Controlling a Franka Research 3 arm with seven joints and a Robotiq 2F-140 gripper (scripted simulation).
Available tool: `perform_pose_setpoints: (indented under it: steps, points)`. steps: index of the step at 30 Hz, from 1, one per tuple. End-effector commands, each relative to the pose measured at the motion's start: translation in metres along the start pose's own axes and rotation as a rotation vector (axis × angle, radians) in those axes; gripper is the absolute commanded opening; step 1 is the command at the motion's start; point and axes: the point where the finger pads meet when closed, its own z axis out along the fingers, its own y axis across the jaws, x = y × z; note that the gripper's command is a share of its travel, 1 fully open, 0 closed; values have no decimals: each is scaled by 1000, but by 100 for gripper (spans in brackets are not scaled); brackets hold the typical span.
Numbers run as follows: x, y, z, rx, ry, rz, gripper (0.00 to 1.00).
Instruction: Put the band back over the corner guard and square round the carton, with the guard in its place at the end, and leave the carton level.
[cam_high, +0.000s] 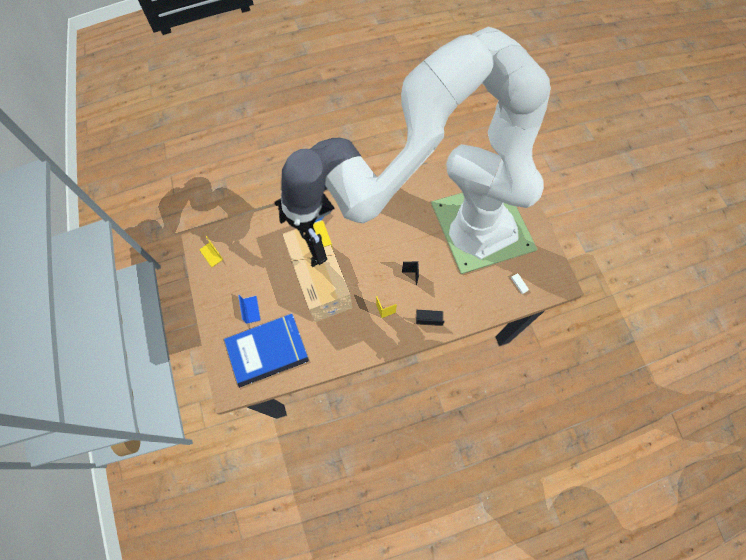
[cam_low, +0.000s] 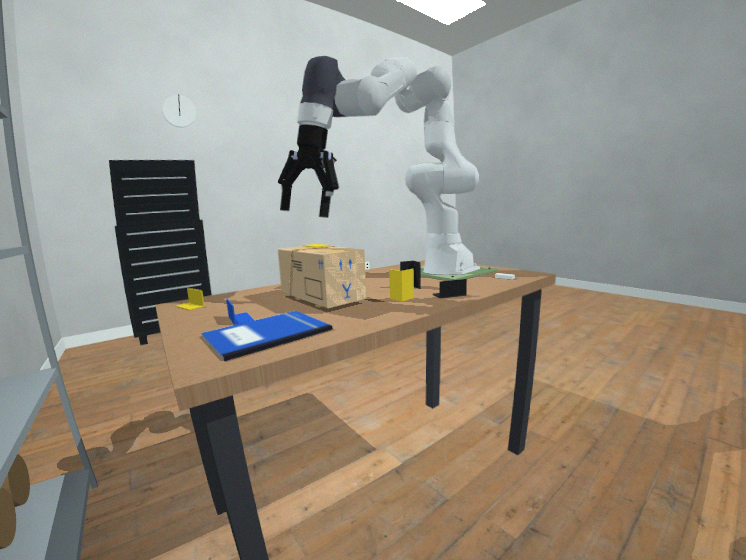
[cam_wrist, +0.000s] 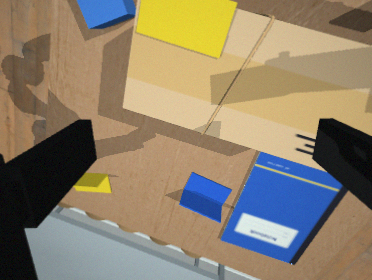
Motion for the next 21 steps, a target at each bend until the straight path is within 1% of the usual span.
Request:
perform_pose_setpoints:
  steps: [1, 15, 21]
  points:
    - [17, 8, 2, -32, 33, 112, 100]
    - [43, 25, 2, -104, 77, 209, 100]
    - [50, 30, 2, -123, 90, 234, 100]
